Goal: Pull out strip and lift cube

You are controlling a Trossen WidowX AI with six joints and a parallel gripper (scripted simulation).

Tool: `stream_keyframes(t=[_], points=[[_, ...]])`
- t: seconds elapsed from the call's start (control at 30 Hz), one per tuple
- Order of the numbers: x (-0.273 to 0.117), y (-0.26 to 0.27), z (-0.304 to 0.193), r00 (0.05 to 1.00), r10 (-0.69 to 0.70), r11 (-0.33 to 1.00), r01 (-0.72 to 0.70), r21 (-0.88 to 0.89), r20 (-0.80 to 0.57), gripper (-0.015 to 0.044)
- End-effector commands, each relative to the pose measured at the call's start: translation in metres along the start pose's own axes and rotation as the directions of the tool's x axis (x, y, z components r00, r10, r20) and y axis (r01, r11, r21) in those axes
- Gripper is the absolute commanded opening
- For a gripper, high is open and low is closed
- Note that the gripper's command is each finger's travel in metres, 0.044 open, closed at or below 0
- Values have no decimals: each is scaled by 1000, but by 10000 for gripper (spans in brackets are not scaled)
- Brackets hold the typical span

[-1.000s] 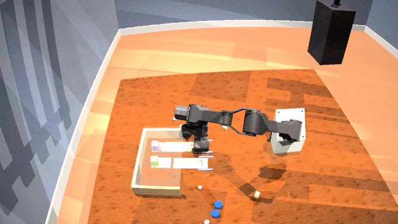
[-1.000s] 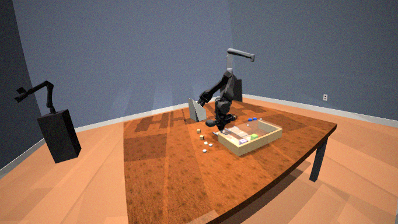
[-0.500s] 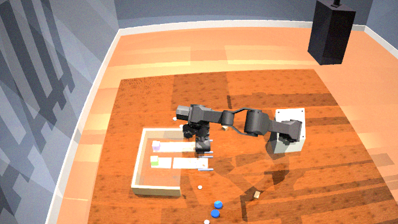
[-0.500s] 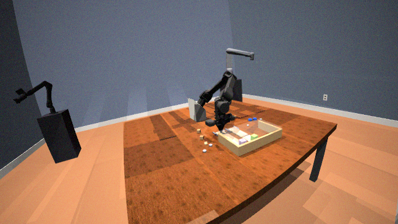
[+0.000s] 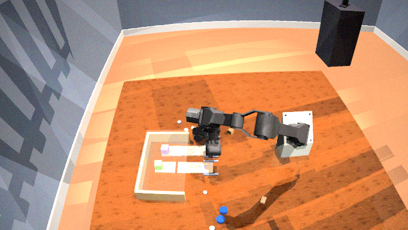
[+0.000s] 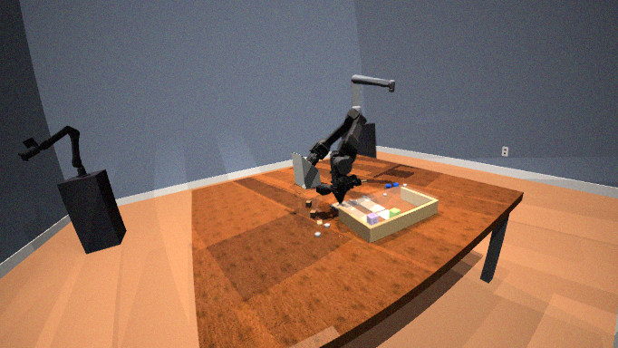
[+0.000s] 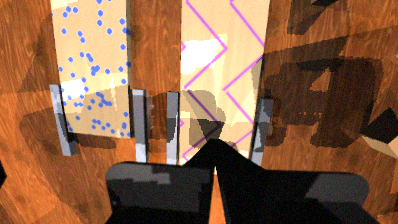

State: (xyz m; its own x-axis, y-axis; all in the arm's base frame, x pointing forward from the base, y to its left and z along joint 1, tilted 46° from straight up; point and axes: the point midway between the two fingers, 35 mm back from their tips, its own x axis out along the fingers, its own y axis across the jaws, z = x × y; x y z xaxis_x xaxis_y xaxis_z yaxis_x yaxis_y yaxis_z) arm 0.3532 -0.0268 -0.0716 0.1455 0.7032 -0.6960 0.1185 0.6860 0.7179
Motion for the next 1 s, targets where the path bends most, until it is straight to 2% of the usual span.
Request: stream_keyframes(t=[0.0, 0.97], points=[[5, 0, -13, 1000, 2, 1000, -2, 3, -18, 0], [5, 1, -57, 1000, 2, 1000, -2, 5, -20, 0]])
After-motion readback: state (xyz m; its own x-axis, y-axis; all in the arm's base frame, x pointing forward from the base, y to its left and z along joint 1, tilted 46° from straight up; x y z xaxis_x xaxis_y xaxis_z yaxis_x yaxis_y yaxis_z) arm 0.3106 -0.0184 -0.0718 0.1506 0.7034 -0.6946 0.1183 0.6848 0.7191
